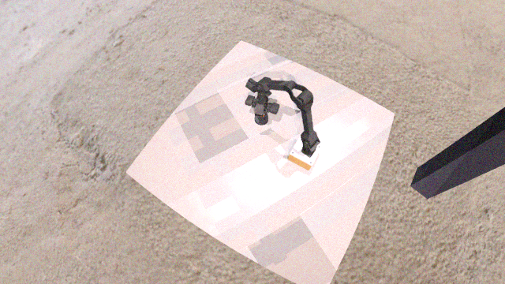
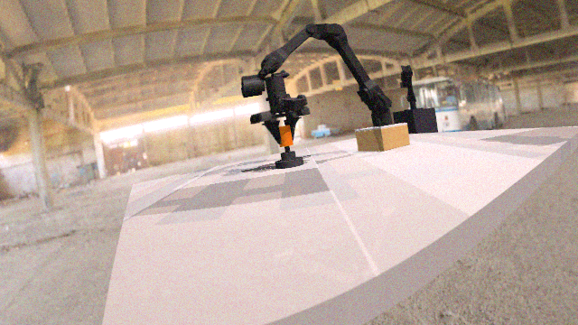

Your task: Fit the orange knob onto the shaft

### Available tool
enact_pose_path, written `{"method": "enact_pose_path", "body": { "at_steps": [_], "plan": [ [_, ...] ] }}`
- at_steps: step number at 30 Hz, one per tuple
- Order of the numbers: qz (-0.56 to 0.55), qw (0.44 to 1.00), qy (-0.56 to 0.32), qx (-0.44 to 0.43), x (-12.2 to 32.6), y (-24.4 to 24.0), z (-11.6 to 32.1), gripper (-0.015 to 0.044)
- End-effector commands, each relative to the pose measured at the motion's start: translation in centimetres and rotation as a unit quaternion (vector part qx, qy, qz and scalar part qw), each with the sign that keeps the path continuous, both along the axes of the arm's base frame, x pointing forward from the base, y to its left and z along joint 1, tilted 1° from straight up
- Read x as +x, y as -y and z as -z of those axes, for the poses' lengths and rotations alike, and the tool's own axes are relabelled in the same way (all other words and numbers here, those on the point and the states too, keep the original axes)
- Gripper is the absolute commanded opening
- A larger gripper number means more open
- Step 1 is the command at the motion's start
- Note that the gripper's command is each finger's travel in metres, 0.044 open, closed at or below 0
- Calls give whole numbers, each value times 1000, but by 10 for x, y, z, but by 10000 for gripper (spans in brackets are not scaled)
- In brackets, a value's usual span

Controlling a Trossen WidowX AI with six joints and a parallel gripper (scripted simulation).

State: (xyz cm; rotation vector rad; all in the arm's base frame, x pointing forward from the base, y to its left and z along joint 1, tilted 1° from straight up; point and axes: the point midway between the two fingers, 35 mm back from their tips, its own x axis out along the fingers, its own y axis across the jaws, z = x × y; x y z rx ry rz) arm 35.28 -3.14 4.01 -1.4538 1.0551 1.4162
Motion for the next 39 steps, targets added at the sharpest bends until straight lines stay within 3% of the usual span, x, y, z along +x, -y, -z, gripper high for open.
{"method": "enact_pose_path", "body": {
  "at_steps": [1,22,29,39],
  "plan": [
    [-7,1000,8,-2,5,1,-5,0],
    [-7,1000,7,-2,4,1,-3,0],
    [-106,994,5,-4,2,1,-4,0],
    [-111,994,5,-4,-1,1,1,0]
  ]
}}
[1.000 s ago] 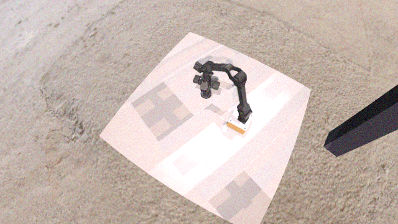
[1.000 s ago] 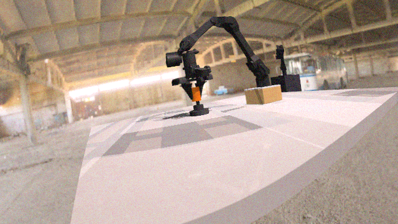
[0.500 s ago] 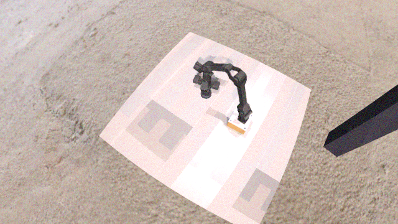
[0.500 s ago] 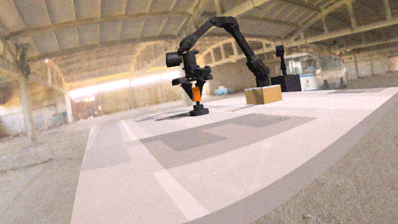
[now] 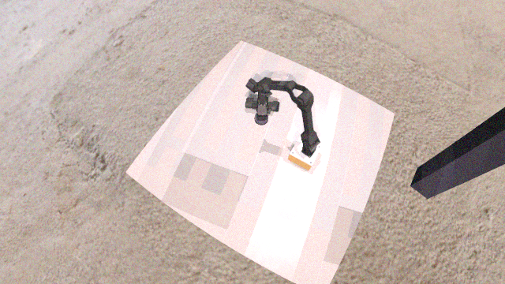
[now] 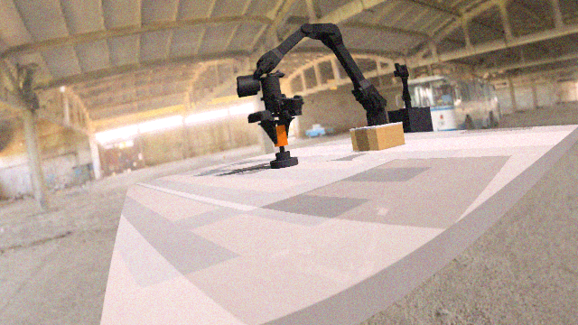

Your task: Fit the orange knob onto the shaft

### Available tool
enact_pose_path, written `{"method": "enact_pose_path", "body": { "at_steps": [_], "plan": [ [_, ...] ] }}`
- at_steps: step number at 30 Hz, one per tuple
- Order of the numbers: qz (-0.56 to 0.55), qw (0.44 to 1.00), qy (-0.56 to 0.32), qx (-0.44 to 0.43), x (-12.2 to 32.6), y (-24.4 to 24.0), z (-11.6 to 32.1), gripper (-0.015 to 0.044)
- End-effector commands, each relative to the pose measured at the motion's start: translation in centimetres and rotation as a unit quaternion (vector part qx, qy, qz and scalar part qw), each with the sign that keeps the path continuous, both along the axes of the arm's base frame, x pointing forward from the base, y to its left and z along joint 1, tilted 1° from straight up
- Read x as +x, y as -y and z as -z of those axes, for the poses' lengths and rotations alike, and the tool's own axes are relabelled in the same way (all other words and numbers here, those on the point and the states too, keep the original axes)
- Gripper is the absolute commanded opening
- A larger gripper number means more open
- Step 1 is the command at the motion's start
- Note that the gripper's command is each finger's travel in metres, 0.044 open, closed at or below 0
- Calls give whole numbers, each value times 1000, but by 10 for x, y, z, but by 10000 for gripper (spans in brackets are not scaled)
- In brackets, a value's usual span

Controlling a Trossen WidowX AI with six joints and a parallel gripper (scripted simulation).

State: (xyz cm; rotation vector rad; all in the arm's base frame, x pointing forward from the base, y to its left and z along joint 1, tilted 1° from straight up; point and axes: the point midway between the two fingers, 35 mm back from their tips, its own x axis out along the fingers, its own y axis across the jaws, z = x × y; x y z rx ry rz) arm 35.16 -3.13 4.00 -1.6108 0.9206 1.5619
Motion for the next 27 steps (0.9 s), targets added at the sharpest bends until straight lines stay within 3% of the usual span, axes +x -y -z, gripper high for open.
{"method": "enact_pose_path", "body": {
  "at_steps": [1,27],
  "plan": [
    [-3,1000,4,-2,0,1,1,0],
    [-1,1000,4,-2,-1,1,18,0]
  ]
}}
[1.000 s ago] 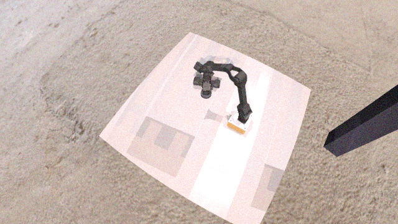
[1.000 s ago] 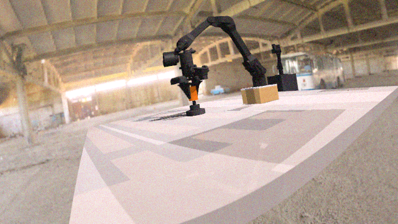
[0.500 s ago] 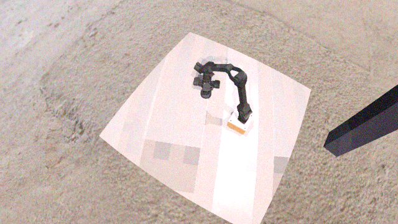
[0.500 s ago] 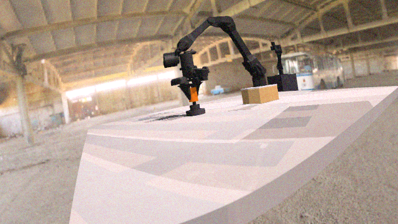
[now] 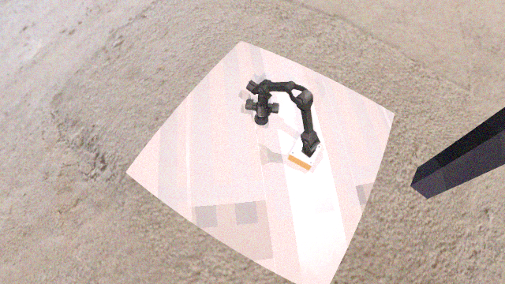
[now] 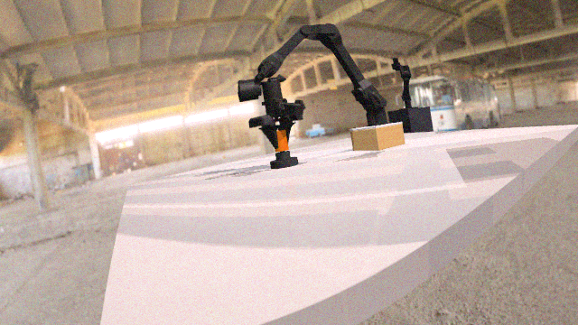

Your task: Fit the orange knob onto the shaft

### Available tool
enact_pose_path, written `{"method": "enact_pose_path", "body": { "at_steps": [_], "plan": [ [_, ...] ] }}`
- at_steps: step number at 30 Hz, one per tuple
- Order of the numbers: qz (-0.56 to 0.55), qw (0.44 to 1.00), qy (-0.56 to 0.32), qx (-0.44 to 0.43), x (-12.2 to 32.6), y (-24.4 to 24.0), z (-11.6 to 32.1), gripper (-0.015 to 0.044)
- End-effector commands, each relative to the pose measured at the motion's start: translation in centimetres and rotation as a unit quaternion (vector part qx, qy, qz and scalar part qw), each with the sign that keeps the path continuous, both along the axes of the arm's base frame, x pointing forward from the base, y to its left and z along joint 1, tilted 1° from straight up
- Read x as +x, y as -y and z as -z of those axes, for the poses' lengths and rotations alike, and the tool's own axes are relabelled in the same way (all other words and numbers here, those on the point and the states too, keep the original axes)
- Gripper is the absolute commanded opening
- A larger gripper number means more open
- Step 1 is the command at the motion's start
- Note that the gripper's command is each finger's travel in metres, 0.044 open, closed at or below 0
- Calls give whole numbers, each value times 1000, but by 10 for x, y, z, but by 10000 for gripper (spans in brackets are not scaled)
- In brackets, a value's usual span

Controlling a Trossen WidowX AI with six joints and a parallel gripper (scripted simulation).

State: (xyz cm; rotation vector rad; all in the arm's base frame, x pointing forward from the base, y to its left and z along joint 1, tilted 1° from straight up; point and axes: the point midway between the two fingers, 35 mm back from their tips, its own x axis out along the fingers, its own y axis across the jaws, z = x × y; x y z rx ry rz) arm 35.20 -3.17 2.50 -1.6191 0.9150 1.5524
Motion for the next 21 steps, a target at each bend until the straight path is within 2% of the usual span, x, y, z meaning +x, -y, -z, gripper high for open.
{"method": "enact_pose_path", "body": {
  "at_steps": [1,11,21],
  "plan": [
    [0,1000,-2,-1,-1,1,4,0],
    [0,1000,0,0,0,0,3,0],
    [0,1000,0,0,0,0,3,262]
  ]
}}
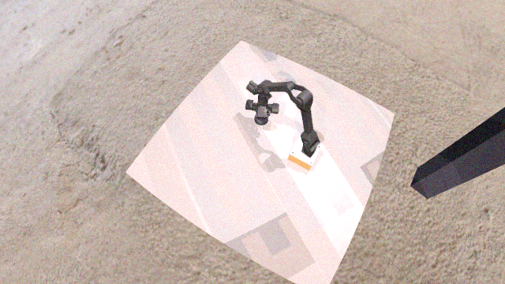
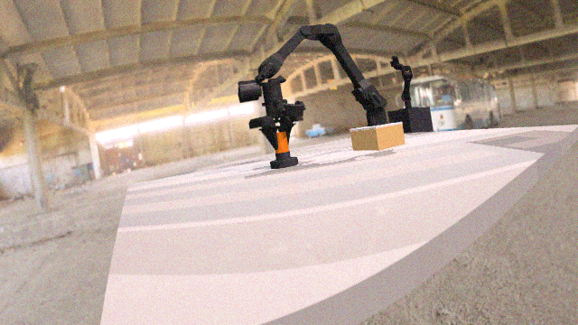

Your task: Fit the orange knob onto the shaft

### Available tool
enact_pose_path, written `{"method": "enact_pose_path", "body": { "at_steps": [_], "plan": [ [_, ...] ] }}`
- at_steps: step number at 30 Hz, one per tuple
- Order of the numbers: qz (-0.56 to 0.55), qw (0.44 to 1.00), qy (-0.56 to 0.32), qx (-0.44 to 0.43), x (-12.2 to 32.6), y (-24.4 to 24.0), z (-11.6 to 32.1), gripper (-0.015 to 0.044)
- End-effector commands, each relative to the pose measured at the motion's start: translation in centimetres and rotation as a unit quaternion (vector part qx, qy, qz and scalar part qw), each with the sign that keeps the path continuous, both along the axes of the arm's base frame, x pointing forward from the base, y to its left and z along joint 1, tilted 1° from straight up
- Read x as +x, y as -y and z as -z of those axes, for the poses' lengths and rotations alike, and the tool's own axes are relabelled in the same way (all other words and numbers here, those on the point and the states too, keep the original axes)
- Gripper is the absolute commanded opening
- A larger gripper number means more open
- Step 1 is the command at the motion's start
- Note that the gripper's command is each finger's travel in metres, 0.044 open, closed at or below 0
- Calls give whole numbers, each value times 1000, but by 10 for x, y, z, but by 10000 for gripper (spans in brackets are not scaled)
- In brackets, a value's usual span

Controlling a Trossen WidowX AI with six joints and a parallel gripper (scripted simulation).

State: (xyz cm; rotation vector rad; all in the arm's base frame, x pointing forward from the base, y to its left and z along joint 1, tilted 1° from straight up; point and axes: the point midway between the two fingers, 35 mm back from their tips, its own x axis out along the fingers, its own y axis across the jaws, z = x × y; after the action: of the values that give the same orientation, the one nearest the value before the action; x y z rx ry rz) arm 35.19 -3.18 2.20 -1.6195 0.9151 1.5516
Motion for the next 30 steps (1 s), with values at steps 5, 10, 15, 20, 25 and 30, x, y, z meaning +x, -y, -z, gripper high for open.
{"method": "enact_pose_path", "body": {
  "at_steps": [5,10,15,20,25,30],
  "plan": [
    [0,1000,0,0,0,0,0,394],
    [0,1000,0,0,0,0,0,440],
    [0,1000,0,0,2,0,-22,440],
    [0,1000,0,0,-2,-2,-93,440],
    [0,1000,0,0,-2,-2,-96,440],
    [0,1000,0,0,-2,-2,-96,440]
  ]
}}
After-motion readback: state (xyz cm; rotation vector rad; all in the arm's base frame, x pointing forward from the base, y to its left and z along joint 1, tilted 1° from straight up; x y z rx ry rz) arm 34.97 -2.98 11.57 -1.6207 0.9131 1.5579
